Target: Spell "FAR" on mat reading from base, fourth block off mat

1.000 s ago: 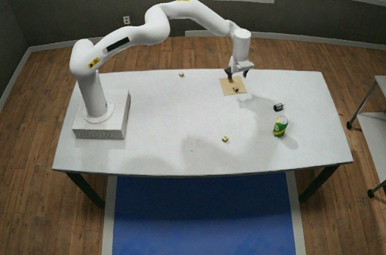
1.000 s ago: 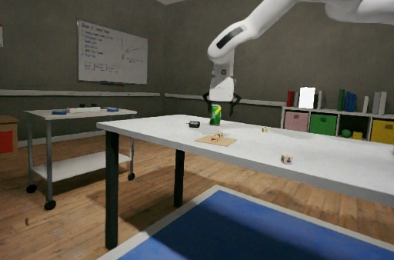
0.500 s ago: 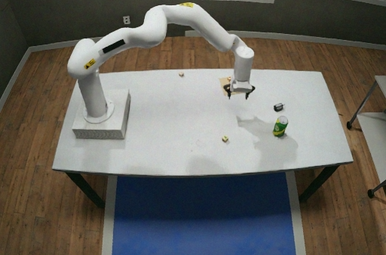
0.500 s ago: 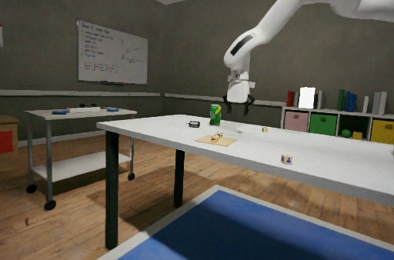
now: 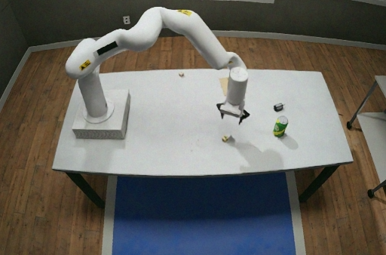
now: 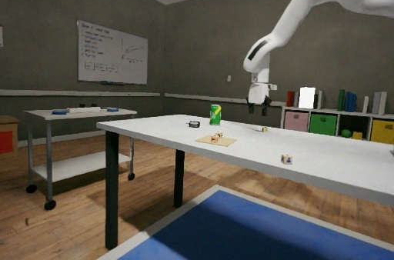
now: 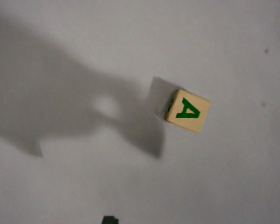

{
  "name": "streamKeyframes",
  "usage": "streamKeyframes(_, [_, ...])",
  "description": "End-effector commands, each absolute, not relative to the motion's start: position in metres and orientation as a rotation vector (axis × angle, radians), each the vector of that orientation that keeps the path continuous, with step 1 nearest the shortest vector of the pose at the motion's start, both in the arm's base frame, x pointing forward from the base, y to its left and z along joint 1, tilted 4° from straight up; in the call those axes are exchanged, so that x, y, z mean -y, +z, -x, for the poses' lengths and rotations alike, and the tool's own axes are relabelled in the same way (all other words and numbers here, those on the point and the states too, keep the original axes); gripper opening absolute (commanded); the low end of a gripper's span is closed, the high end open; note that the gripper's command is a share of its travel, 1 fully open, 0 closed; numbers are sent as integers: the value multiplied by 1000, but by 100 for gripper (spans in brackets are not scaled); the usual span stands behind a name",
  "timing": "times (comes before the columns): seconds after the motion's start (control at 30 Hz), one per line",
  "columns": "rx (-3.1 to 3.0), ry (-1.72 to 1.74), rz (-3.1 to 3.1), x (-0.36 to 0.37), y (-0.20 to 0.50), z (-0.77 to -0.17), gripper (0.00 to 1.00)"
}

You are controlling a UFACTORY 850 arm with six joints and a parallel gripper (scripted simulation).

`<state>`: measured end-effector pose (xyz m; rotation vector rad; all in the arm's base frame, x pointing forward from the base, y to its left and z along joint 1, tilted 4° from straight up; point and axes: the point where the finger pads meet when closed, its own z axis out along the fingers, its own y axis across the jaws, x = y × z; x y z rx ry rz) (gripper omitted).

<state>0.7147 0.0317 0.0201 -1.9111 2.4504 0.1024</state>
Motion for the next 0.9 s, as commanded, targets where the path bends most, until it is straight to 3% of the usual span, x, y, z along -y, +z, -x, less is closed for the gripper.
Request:
streamKeyframes(0.0, [-2576,94,1735,21,17,-698,100])
streamKeyframes(0.13, [-2620,95,1670,39,16,-690,100])
streamKeyframes(0.17, [-2620,95,1670,39,16,-690,64])
streamKeyframes(0.87, [-2620,95,1670,39,16,-690,64])
